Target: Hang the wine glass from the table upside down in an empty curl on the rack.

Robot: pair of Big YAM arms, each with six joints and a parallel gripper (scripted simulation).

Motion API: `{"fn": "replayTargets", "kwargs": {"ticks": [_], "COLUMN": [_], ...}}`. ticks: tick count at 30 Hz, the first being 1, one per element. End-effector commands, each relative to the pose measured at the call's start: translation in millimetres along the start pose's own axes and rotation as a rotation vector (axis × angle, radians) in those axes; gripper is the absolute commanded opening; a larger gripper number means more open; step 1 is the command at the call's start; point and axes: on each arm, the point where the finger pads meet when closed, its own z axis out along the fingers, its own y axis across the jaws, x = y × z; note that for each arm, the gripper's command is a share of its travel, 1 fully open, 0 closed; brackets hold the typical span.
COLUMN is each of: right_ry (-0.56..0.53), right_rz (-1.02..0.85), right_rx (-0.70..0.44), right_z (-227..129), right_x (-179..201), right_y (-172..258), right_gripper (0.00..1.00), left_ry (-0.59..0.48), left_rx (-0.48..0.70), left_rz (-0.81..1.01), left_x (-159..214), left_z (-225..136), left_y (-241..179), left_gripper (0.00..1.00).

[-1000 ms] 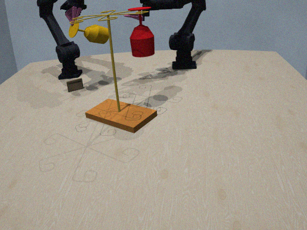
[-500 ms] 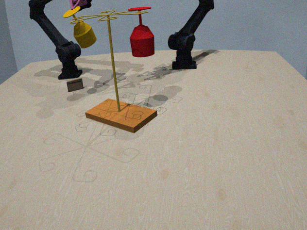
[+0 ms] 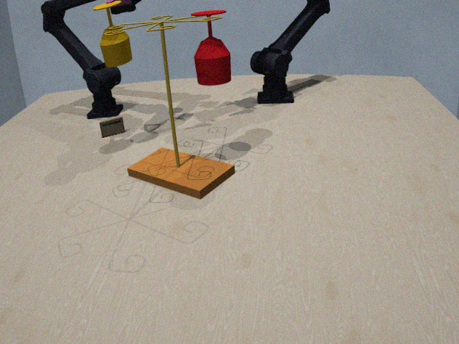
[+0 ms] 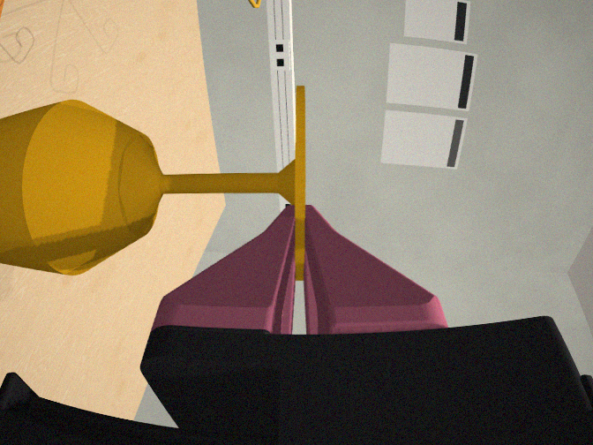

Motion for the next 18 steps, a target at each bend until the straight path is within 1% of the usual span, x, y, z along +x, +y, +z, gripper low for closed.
{"fn": "replayTargets", "kwargs": {"ticks": [1, 6, 10, 18], "right_ry": [-0.021, -0.025, -0.031, -0.032], "right_rz": [-0.051, -0.056, 0.019, 0.025], "right_rx": [0.100, 0.128, 0.157, 0.159], "right_z": [3.8, 13.2, 13.8, 20.2], "right_x": [-0.7, -16.3, -25.9, -39.7], "right_y": [-18.2, -17.0, -46.1, -49.6], "right_gripper": [0.00, 0.00, 0.00, 0.00], "left_ry": [0.016, 0.044, 0.036, 0.033], "left_rx": [-0.008, -0.043, -0.043, -0.046], "left_rz": [-0.144, -0.221, -0.222, -0.223], "left_x": [-28.3, -38.7, -45.6, -52.5], "left_z": [-8.6, -21.3, -25.0, -30.2], "left_y": [0.4, 4.6, 4.7, 5.3], "left_gripper": [1.00, 1.00, 1.00, 1.00]}}
